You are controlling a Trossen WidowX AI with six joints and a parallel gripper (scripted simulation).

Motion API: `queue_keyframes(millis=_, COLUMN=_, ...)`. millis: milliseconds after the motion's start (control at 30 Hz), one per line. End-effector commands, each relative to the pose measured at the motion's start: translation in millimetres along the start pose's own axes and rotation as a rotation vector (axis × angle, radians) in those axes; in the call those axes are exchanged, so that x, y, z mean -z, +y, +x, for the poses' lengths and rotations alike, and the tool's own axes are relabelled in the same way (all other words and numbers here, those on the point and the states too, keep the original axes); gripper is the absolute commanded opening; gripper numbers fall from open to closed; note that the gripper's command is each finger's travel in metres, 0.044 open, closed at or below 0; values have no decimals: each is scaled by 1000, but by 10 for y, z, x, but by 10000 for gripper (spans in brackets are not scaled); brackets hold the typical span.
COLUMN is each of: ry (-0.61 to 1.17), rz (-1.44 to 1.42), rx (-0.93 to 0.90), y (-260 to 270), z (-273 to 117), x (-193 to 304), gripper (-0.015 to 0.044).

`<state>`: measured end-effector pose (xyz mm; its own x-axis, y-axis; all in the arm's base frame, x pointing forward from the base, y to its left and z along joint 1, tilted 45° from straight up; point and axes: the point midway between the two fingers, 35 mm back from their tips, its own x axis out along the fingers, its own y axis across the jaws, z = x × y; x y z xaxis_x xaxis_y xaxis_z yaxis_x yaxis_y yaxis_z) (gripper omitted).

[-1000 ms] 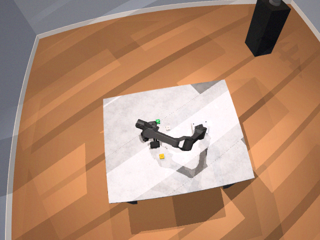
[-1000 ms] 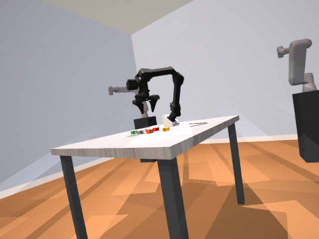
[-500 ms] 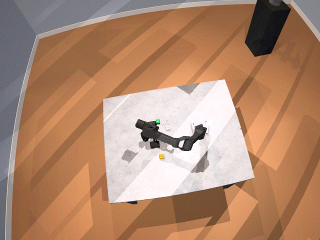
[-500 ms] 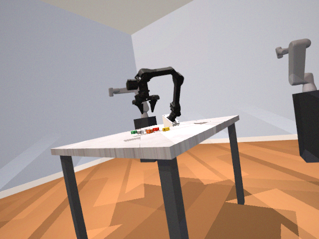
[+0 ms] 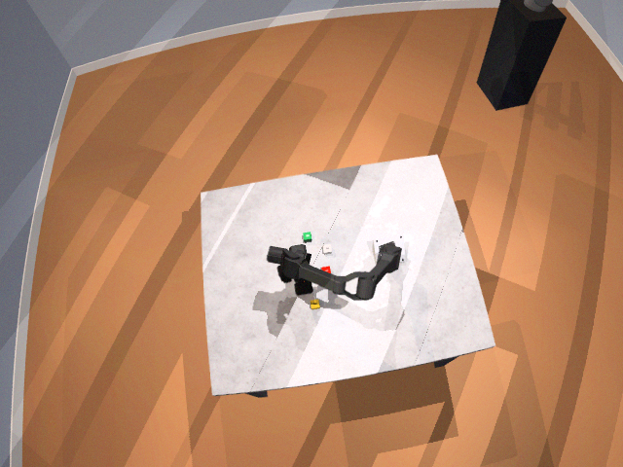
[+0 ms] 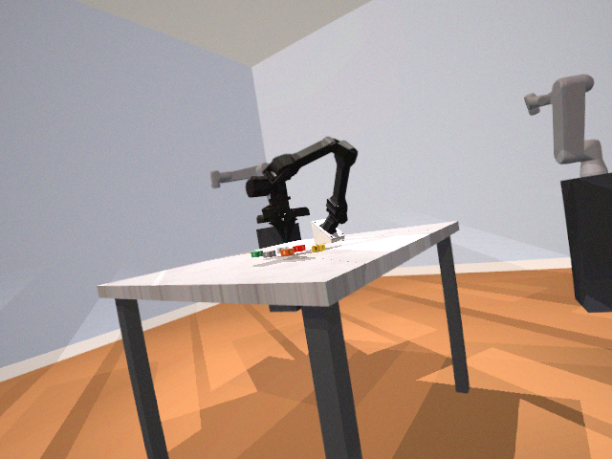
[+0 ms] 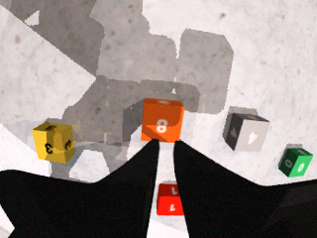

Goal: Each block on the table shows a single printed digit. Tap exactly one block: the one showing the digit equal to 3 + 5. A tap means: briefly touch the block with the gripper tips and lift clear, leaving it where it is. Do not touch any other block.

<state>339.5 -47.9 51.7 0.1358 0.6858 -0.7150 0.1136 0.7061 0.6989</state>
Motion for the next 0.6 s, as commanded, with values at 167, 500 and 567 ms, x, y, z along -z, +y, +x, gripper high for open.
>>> queue_keyframes(millis=167, ry=-3, rz=4, rx=-4, y=13, z=11, x=6, gripper=20)
queue_keyframes(millis=500, ry=-3, rz=4, rx=-4, y=13, z=146, x=2, gripper=20)
queue_keyframes(millis=567, ry=-3, rz=4, rx=-4, y=13, z=178, x=2, gripper=20)
